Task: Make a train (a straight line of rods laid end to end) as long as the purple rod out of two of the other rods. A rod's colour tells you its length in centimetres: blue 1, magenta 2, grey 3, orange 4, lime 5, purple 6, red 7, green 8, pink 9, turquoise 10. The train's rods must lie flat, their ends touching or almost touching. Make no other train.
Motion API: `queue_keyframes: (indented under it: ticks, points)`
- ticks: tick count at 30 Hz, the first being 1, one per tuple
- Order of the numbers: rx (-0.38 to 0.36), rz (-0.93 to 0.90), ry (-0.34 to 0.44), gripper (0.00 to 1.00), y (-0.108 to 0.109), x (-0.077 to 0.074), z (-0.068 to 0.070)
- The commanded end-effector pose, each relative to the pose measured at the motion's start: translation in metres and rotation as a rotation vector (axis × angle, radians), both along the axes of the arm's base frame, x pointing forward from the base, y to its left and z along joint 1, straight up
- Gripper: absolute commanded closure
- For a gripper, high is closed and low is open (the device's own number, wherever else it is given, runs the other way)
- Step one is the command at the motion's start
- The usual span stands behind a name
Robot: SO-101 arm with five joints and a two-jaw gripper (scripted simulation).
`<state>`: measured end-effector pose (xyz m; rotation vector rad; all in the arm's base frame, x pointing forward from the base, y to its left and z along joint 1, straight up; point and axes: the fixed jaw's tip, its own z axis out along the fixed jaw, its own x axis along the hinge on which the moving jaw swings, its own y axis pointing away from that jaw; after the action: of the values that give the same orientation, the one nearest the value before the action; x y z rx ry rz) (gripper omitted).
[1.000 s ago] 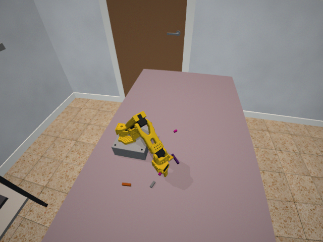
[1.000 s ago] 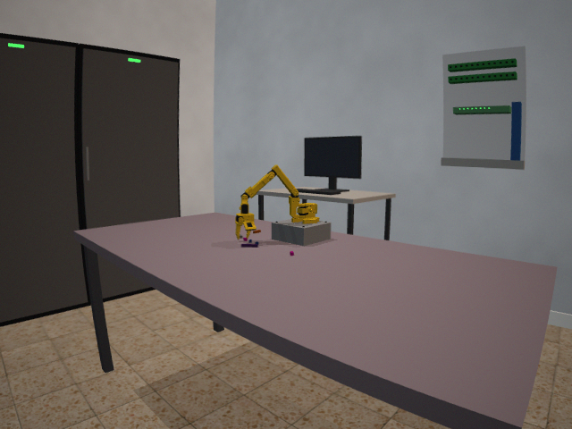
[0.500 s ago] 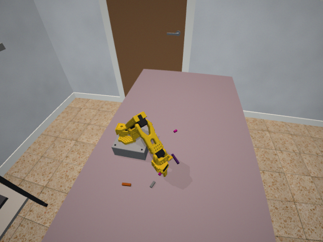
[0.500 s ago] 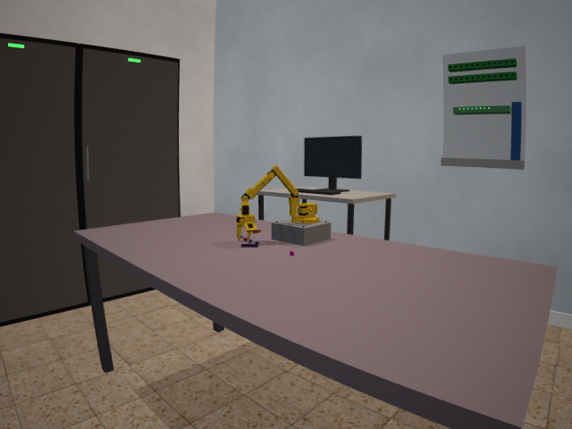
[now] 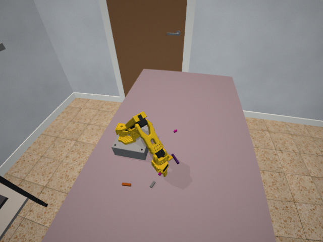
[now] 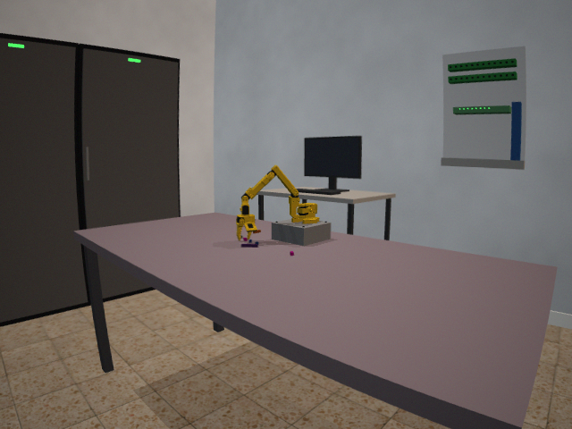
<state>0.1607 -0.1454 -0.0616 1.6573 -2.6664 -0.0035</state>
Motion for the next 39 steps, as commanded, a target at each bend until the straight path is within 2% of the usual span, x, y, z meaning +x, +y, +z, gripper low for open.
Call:
queue_keyframes:
  ticks: [1,12,27,39]
  points:
    - [0.013,0.015,0.013,0.82,0.0046,-0.0020,-0.0038]
    - [0.013,0.015,0.013,0.85,0.0046,-0.0020,-0.0038]
    - [0.013,0.015,0.013,0.96,0.0046,-0.0020,-0.0038]
    - [0.013,0.015,0.013,1.00,0.0046,-0.0020,-0.0038]
